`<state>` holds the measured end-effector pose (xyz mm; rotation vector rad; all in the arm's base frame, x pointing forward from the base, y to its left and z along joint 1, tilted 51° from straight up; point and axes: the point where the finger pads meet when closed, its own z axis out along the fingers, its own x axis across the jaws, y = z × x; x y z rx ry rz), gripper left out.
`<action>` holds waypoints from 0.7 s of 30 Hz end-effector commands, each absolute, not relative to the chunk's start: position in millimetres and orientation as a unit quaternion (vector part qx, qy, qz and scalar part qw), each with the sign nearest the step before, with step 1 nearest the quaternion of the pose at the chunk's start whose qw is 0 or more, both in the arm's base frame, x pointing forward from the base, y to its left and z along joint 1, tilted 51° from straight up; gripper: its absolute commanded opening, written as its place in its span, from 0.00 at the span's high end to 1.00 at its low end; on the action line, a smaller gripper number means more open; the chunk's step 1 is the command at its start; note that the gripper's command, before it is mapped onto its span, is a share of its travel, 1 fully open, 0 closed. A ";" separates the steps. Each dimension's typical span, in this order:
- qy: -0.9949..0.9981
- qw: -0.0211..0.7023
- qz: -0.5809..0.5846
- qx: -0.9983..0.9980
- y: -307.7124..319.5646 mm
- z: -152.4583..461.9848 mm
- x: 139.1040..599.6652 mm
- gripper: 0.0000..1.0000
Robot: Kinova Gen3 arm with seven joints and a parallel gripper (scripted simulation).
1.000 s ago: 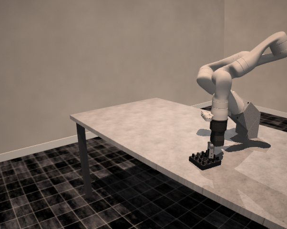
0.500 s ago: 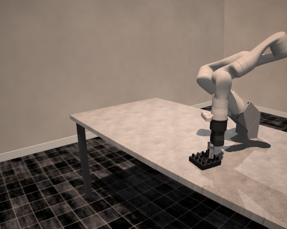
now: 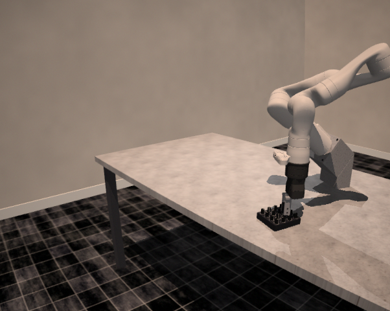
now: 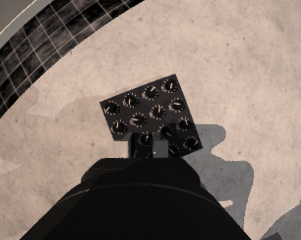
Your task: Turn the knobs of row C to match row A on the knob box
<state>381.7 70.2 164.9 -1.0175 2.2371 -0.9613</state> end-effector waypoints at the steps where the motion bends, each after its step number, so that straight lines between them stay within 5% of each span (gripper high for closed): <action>1: 0.820 0.246 -0.356 -0.375 67.6 162.3 386.6 0.54; 13: 0.820 0.246 -0.356 -0.375 67.6 162.3 386.6 0.54; 14: 0.820 0.246 -0.356 -0.375 67.6 162.3 386.6 0.70; 21: 0.820 0.246 -0.356 -0.375 67.6 162.3 386.6 0.70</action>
